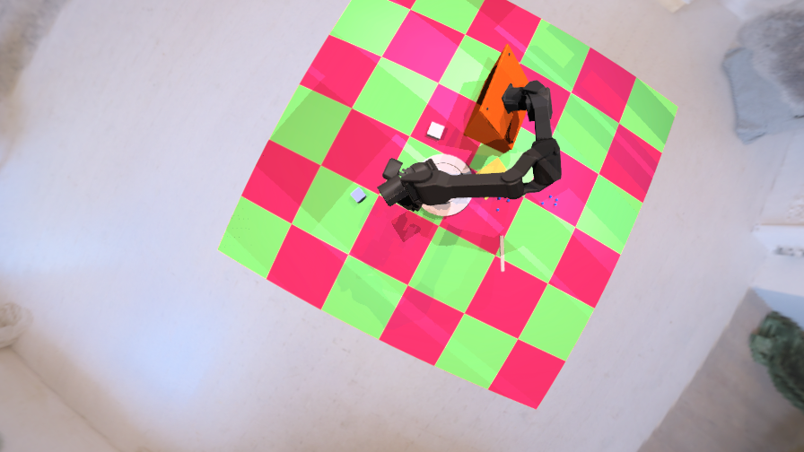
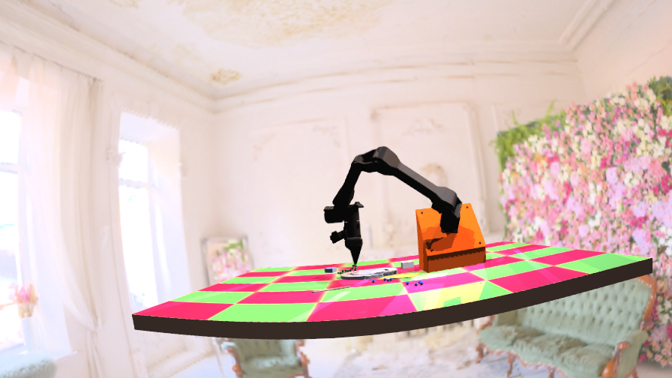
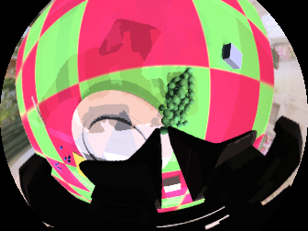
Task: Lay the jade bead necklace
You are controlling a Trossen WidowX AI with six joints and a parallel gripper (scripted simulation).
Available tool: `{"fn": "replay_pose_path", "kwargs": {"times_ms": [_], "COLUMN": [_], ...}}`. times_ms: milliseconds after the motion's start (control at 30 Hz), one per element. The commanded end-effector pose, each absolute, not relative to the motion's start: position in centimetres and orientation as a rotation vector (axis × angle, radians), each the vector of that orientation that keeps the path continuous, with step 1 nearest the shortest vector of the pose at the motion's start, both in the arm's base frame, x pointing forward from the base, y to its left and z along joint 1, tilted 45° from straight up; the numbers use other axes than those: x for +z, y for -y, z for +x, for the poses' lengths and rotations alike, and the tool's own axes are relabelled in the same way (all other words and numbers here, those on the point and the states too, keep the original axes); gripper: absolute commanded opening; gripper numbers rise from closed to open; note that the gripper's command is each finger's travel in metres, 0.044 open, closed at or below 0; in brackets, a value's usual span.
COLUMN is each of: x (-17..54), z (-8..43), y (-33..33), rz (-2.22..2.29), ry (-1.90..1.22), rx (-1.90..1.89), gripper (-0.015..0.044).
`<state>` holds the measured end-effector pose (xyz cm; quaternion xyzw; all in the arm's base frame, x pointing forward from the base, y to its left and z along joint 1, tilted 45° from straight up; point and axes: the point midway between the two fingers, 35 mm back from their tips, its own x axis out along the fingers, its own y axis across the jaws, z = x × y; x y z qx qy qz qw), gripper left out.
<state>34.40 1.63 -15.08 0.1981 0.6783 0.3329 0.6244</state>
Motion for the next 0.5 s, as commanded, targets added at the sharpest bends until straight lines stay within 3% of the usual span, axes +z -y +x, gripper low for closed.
{"fn": "replay_pose_path", "kwargs": {"times_ms": [0,467], "x": [-14.2,-12.0], "z": [33.4,30.9], "y": [-2.5,-4.5], "rz": [0.464,0.467], "ry": [-1.559,-1.561], "rx": [0.764,0.767], "gripper": [0.0,0.0]}}
